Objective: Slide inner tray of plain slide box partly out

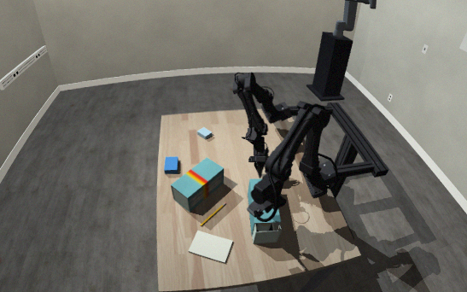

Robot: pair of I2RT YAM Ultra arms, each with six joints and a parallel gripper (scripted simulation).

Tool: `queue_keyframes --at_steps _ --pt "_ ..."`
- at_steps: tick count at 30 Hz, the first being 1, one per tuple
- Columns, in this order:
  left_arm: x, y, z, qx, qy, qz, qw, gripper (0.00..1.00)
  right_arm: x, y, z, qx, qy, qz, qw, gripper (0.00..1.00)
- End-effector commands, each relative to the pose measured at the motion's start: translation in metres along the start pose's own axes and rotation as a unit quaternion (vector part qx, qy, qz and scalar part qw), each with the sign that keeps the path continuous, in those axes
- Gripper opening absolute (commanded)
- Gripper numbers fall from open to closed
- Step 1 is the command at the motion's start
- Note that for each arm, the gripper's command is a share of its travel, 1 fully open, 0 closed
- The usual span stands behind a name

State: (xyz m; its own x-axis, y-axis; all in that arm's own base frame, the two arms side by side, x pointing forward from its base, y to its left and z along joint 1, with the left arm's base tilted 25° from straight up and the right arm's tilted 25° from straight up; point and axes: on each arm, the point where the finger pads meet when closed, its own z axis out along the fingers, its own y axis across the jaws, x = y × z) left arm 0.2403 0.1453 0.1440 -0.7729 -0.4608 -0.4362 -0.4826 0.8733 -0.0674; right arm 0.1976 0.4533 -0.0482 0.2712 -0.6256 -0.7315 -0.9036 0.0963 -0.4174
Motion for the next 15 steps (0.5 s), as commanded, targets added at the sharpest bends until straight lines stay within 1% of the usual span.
queue_keyframes --at_steps 1,3,6,8,11,15 --pt "-0.024 -0.001 -0.021 -0.001 -0.050 0.003 0.999 0.01 -0.007 0.008 0.002 -0.014 -0.006 -0.006 1.000 0.01" --pt "-0.006 -0.002 -0.008 0.000 -0.025 0.001 1.000 0.01 -0.007 0.008 0.002 -0.014 -0.006 -0.006 1.000 0.01" --pt "-0.006 -0.002 -0.009 0.001 -0.025 0.003 1.000 0.01 -0.007 0.008 0.002 -0.014 -0.006 -0.006 1.000 0.01" --pt "0.005 -0.003 -0.001 0.001 -0.012 0.001 1.000 0.01 -0.007 0.008 0.002 -0.014 -0.006 -0.006 1.000 0.01" --pt "-0.010 0.001 -0.013 0.002 -0.021 -0.006 1.000 0.01 -0.007 0.008 0.002 -0.014 -0.006 -0.006 1.000 0.01" --pt "-0.017 0.000 -0.010 0.001 -0.026 -0.002 1.000 0.01 -0.007 0.008 0.002 -0.014 -0.006 -0.006 1.000 0.01"
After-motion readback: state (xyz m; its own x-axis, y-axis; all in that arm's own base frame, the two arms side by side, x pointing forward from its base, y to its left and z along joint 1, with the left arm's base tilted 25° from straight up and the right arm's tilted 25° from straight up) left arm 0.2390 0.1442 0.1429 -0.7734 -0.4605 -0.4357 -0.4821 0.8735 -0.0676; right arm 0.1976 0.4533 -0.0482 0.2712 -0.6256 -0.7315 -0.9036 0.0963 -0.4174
